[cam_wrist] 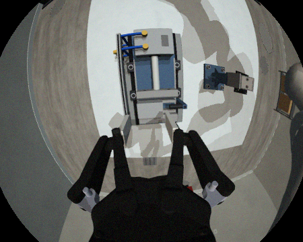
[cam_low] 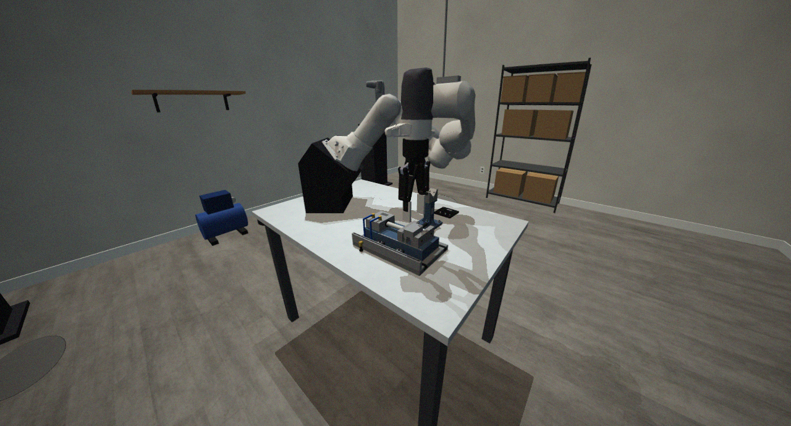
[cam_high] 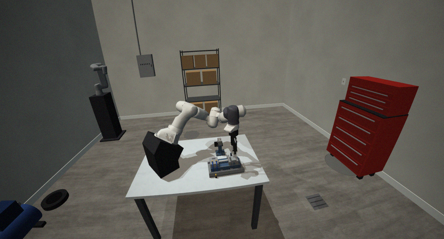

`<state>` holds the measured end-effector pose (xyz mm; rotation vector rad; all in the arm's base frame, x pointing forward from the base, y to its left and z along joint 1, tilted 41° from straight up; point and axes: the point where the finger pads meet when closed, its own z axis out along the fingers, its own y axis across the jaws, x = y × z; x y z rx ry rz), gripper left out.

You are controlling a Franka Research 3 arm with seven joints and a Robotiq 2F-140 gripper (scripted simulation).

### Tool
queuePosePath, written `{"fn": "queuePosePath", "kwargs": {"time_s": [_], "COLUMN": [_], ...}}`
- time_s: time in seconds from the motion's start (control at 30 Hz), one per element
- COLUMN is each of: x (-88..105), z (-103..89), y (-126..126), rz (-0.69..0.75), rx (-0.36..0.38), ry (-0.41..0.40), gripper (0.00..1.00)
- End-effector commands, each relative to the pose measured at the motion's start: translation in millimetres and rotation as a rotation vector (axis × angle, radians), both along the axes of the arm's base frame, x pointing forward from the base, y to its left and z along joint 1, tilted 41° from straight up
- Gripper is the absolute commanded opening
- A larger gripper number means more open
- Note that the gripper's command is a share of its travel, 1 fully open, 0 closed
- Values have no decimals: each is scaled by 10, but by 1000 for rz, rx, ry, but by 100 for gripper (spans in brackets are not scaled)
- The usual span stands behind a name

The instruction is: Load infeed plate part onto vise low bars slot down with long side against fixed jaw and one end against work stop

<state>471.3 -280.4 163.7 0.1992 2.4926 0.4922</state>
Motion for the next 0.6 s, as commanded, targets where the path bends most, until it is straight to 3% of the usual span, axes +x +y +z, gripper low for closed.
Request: {"fn": "queuePosePath", "kwargs": {"time_s": [0.0,0.47,0.5,0.57], "x": [-64,-125,-125,-125], "z": [64,145,145,145], "y": [22,-12,-12,-12], "rz": [22,22,22,22], "rx": [4,4,4,4], "ry": [0,0,0,0], "gripper": [47,47,0,0]}}
